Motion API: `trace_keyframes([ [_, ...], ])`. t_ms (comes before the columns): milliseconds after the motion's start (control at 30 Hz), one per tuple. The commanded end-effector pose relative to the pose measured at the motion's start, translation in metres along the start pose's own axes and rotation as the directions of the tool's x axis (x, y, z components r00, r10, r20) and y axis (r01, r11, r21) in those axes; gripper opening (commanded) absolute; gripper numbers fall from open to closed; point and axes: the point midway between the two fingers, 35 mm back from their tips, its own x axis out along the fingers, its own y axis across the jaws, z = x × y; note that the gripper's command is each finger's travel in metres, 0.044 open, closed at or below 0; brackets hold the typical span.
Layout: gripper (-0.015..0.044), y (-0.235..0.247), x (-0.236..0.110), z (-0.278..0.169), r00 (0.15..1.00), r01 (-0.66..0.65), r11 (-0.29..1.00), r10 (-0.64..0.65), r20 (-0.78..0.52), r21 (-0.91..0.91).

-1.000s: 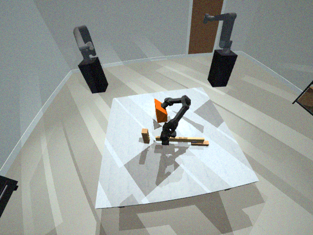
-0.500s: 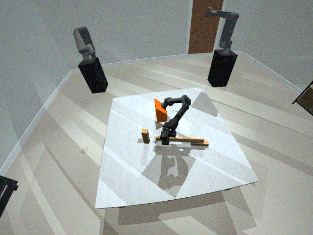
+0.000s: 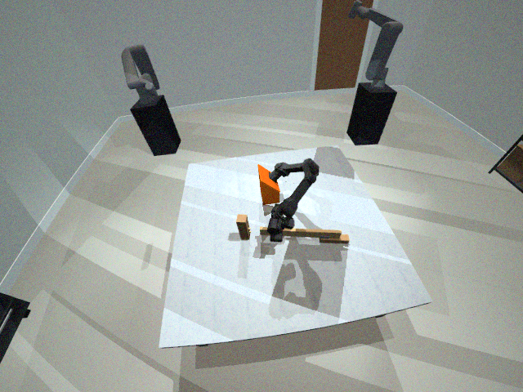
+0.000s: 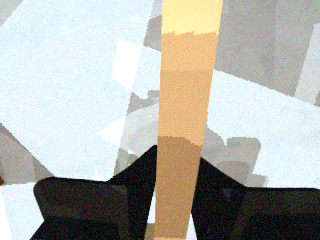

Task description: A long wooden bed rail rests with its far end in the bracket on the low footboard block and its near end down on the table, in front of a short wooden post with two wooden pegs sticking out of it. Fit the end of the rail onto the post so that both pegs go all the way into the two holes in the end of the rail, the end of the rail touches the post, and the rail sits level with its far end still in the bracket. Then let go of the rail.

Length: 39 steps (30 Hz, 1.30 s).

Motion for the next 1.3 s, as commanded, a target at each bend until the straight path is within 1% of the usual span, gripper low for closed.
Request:
trace_keyframes([
  [0, 0.0000, -0.0007, -0.0024, 0.0019, 1.000, 0.007, 1.000, -0.007, 0.007, 0.003],
  [1267, 0.0000, 0.0005, -0.0016, -0.0005, 1.000, 0.007, 1.000, -0.007, 0.007, 0.003],
])
